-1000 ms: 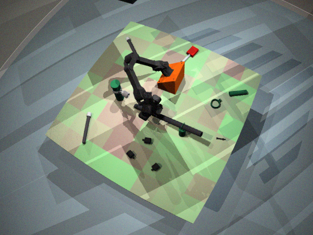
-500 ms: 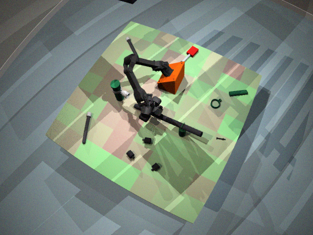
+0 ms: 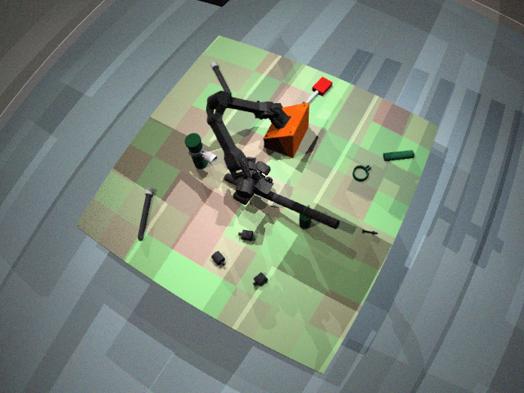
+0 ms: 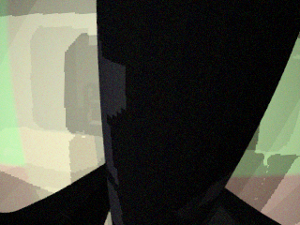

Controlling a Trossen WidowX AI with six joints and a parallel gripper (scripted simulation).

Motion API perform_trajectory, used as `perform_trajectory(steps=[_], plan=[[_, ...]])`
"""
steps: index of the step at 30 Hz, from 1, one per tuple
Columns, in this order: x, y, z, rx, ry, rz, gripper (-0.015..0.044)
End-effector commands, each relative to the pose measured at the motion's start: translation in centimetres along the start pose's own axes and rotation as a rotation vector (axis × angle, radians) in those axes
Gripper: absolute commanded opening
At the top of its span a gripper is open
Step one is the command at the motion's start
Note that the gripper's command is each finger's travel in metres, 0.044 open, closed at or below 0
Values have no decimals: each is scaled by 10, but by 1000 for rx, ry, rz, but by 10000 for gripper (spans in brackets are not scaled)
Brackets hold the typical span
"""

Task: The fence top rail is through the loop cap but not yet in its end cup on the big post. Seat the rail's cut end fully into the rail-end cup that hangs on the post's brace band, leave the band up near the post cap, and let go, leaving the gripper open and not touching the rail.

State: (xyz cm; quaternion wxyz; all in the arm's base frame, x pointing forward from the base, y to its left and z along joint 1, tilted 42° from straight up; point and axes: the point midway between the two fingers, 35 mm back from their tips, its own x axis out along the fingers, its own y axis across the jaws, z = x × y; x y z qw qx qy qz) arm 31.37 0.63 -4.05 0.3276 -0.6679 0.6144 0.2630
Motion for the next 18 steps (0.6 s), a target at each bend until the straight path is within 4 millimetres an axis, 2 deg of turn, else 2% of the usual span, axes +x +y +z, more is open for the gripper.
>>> perform_trajectory(steps=[1, 5, 9, 18], plan=[[0, 0, -1, -4, 5, -2, 138], [0, 0, -1, -4, 5, -2, 111], [-4, 0, 0, -4, 5, -2, 6], [-18, 0, -4, -2, 62, 13, 0]])
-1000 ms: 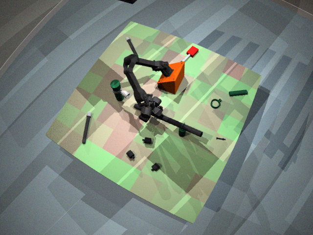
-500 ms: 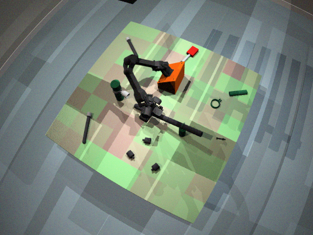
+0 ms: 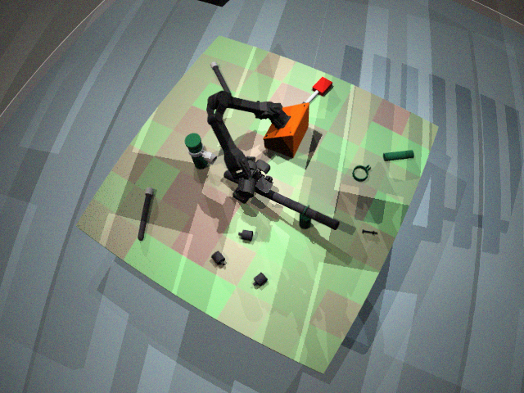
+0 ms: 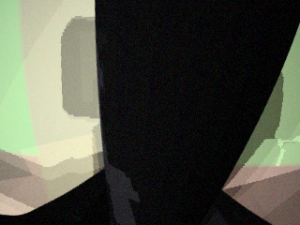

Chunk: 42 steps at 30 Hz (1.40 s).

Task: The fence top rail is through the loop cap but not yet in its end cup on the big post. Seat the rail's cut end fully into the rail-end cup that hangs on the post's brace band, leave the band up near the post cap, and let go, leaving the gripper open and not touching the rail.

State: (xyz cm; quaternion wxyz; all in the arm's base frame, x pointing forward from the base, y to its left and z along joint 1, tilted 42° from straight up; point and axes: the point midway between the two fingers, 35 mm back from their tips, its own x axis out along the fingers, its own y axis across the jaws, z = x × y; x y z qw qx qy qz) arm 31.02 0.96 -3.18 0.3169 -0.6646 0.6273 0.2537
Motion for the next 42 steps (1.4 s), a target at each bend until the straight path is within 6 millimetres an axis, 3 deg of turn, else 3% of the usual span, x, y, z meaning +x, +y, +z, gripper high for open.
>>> perform_trajectory(steps=[1, 15, 42], plan=[[-13, -2, -2, -8, 43, -6, 0], [-63, -4, -19, -10, 233, -21, 0], [-60, -3, -18, -9, 213, -9, 0]])
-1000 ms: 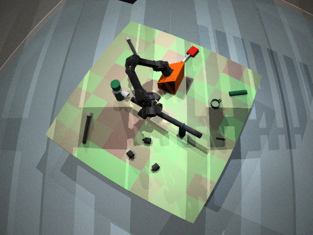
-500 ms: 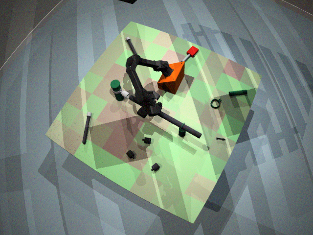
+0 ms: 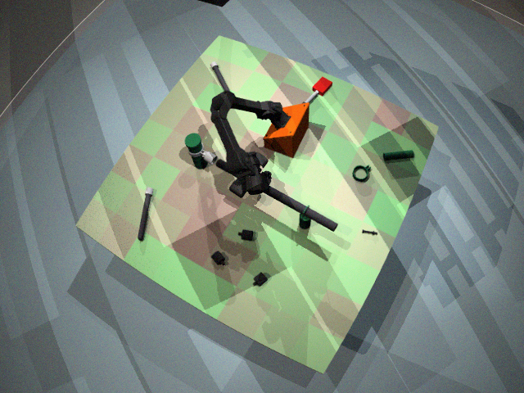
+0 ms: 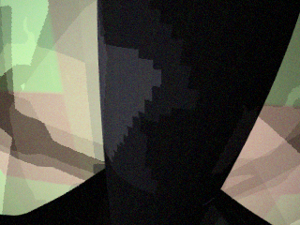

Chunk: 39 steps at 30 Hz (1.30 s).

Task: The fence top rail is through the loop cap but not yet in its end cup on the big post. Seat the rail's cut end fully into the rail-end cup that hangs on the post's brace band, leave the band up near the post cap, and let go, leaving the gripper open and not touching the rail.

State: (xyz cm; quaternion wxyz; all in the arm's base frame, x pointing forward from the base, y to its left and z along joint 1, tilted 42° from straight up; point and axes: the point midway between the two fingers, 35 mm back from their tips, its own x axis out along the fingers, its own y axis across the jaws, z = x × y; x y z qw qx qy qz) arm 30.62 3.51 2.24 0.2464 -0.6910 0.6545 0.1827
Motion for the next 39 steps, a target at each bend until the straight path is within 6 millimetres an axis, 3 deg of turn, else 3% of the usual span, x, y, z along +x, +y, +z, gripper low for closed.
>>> perform_trajectory(steps=[1, 23, 39], plan=[[-3, -1, -1, -1, -1, -3, 0], [-7, -4, -5, -1, -1, -3, 0], [1, -3, -24, -6, 2, 4, 0]])
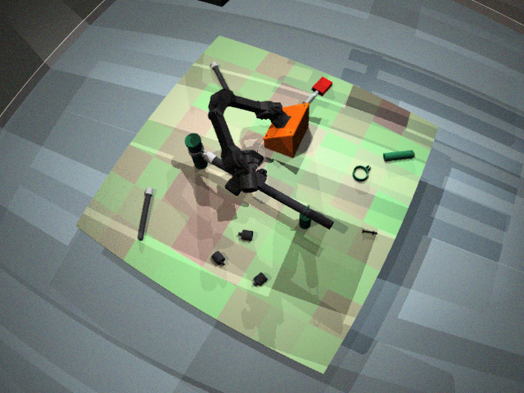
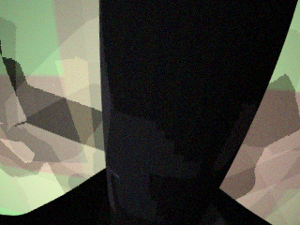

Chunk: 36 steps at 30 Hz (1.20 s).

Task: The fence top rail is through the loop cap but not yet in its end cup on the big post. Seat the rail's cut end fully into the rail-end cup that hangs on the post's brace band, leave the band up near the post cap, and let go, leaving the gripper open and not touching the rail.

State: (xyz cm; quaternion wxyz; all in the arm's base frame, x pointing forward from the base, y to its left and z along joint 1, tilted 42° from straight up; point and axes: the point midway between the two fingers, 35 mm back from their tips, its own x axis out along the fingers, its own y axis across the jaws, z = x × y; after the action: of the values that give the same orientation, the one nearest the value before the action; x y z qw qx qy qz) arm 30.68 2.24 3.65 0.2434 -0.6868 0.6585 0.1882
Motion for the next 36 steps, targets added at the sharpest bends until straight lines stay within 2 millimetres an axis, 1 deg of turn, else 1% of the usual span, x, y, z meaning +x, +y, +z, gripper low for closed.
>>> perform_trajectory(steps=[1, 8, 36], plan=[[-1, -1, -5, 1, 5, -11, 0], [0, 0, -1, 0, 0, -3, 0], [-2, 0, -2, 1, 8, -3, 0]])
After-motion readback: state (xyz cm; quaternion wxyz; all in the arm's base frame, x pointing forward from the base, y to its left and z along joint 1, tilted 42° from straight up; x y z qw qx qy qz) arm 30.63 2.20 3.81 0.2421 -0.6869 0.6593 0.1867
